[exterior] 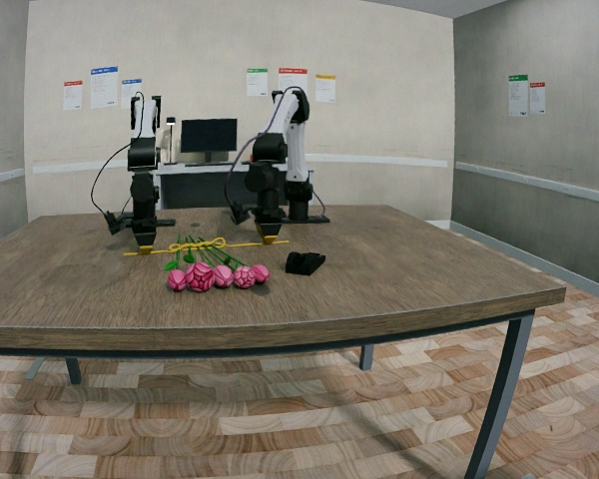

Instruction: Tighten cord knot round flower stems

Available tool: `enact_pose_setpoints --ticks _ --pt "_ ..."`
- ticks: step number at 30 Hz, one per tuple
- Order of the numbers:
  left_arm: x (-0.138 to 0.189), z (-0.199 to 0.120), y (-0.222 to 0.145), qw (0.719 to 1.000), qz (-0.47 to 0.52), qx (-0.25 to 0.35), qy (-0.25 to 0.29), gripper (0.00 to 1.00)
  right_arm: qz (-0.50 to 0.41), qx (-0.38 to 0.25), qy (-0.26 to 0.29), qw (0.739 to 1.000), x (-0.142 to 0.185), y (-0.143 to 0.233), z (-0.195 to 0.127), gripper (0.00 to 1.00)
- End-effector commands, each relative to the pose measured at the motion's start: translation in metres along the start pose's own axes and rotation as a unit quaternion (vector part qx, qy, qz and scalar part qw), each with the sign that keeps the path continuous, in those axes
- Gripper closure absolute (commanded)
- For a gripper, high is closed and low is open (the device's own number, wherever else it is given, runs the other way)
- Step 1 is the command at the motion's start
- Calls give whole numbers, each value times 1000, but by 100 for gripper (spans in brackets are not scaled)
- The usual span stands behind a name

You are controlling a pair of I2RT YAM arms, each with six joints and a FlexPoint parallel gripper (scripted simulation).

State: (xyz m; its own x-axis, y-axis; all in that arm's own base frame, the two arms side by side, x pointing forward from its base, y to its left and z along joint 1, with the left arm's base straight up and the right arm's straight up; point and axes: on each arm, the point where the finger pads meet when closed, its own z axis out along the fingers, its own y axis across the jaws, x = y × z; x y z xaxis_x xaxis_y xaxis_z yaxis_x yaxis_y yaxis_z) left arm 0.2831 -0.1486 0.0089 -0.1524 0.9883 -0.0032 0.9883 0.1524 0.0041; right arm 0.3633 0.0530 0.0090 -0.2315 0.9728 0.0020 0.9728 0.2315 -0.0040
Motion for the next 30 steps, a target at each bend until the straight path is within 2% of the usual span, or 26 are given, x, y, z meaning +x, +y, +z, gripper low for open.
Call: enact_pose_setpoints --ticks 1,4,10,17,30 --pt "-1 5 1 1000 -2 -4 -3 100 4 -6 -1 1000 0 1 7 92" --pt "-1 5 1 1000 -2 -4 -3 100 4 -6 -1 1000 0 0 7 100" --pt "0 5 0 1000 -2 -1 -1 100 4 -6 -1 1000 0 0 5 100" --pt "-3 -15 4 1000 -2 -7 -6 100 4 -12 -2 1000 0 1 -15 100" --pt "-3 -89 3 1000 -2 -11 -8 100 4 -17 -2 1000 0 2 -90 100"
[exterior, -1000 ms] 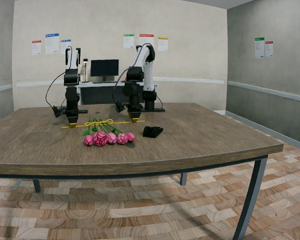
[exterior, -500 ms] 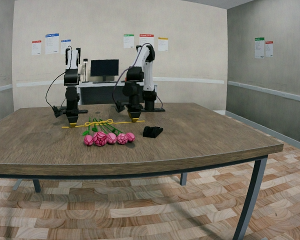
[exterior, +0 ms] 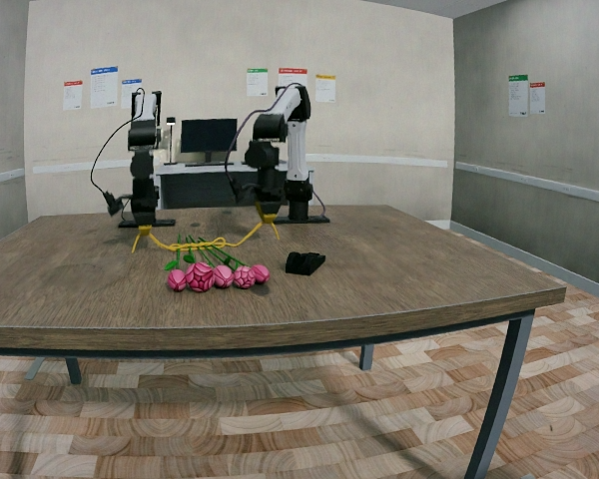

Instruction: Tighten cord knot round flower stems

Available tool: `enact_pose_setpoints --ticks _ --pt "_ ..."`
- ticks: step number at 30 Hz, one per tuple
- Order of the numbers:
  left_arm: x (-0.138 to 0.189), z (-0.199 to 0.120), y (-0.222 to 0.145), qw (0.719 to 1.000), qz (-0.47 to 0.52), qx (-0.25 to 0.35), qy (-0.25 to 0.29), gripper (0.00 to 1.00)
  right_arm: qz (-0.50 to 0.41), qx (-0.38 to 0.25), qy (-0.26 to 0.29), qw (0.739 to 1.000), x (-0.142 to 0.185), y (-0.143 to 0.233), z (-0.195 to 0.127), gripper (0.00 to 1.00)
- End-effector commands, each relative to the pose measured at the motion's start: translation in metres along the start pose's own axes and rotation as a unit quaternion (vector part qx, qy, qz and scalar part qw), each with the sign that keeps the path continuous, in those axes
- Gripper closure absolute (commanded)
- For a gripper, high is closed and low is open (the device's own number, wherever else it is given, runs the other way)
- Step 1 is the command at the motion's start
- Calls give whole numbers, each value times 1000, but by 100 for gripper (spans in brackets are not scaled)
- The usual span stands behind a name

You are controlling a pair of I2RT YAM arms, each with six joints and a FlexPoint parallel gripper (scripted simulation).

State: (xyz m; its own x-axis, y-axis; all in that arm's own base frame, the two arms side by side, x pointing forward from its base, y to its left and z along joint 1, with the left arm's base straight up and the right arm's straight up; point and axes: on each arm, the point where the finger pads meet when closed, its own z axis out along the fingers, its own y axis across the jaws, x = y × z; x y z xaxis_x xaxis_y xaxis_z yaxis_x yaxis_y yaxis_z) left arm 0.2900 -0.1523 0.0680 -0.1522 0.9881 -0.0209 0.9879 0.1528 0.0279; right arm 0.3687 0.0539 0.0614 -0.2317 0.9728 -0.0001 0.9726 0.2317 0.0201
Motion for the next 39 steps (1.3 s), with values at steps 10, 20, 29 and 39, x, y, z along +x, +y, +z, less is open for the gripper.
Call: enact_pose_setpoints --ticks 10,20,29,39 --pt "1 -87 -2 1000 -2 14 10 100 4 17 1 1000 0 -1 -89 100" --pt "0 -174 -2 997 -1 -60 -45 100 4 -99 -9 995 1 -1 -182 100" --pt "1 -221 -1 988 -2 -125 -91 100 3 -172 -15 985 1 -2 -229 100" --pt "-2 -230 1 985 -2 -139 -101 100 3 -191 -17 982 1 1 -240 100"
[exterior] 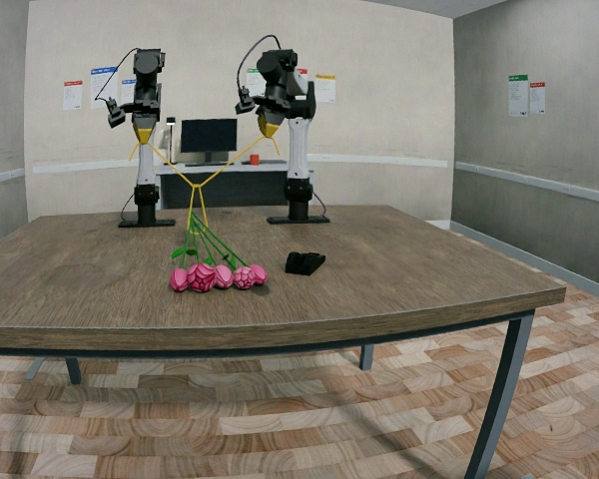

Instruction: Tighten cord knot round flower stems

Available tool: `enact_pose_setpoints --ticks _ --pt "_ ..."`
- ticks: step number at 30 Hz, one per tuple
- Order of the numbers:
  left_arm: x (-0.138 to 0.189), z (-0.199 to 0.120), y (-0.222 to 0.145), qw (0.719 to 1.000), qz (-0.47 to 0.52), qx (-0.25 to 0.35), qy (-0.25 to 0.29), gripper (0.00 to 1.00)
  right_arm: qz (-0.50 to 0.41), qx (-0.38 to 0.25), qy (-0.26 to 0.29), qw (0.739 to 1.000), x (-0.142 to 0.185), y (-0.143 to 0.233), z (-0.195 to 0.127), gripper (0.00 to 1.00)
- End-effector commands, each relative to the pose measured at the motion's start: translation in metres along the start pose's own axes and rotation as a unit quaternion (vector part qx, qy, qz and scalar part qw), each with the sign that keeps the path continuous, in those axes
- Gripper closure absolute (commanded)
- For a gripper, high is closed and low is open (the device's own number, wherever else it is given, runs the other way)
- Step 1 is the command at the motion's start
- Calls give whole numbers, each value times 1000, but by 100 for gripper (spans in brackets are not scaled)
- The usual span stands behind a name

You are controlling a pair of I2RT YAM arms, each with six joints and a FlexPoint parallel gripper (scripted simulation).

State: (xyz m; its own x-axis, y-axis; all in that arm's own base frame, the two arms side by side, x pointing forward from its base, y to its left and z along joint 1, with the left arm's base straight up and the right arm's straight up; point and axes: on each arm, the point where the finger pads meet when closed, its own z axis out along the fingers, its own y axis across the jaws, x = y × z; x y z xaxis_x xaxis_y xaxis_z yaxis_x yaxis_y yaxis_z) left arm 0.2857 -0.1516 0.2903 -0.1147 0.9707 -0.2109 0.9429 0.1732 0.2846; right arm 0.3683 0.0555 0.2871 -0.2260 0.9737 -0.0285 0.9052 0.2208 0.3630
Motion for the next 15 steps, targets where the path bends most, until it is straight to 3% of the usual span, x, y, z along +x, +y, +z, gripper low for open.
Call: enact_pose_setpoints --ticks 1,15 --pt "1 -7 0 1000 -3 -6 -1 100 3 -16 -3 1000 -1 2 -14 100" --pt "15 -10 -4 1000 -1 -1 -5 100 1 -7 -10 1000 -15 2 -8 100"
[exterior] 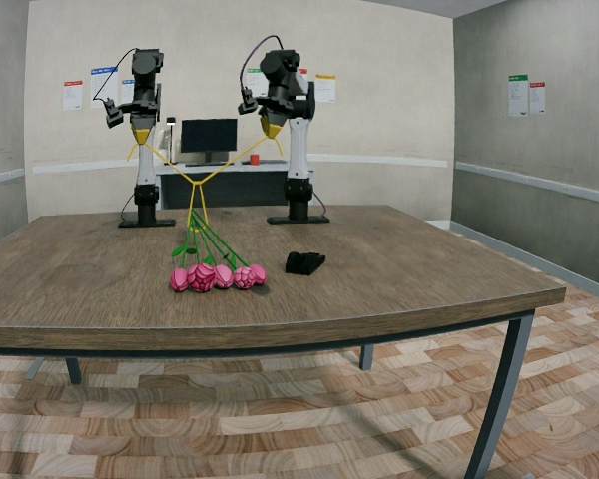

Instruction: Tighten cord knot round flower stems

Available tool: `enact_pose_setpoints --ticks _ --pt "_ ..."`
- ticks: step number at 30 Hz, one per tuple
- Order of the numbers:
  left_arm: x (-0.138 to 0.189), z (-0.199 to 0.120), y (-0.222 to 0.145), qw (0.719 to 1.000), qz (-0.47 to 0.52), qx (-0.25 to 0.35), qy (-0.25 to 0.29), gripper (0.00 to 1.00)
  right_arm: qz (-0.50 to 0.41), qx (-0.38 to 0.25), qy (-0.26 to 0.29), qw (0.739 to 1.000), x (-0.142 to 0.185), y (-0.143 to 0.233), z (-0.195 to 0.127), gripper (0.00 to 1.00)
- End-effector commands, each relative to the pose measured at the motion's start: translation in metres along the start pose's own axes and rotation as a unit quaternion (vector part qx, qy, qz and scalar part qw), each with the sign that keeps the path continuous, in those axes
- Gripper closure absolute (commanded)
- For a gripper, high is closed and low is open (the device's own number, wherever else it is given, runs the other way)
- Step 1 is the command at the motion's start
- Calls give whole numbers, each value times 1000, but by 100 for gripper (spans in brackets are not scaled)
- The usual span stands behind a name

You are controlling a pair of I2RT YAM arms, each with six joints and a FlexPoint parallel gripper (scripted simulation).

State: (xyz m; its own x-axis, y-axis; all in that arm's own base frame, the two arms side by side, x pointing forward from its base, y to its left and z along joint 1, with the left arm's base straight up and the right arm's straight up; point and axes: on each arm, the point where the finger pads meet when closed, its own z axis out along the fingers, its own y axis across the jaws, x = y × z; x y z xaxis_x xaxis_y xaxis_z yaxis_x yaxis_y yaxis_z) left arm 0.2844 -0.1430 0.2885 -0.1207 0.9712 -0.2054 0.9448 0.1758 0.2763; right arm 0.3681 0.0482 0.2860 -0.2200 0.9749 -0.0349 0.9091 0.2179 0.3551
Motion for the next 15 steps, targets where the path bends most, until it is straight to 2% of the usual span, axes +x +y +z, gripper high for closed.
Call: enact_pose_setpoints --ticks 1,15 --pt "6 -10 -4 1000 2 -5 -8 100 -1 -12 -5 1000 -8 4 -8 100" --pt "51 -20 -3 1000 2 -11 -10 100 -1 -14 -2 1000 -54 4 -4 100"
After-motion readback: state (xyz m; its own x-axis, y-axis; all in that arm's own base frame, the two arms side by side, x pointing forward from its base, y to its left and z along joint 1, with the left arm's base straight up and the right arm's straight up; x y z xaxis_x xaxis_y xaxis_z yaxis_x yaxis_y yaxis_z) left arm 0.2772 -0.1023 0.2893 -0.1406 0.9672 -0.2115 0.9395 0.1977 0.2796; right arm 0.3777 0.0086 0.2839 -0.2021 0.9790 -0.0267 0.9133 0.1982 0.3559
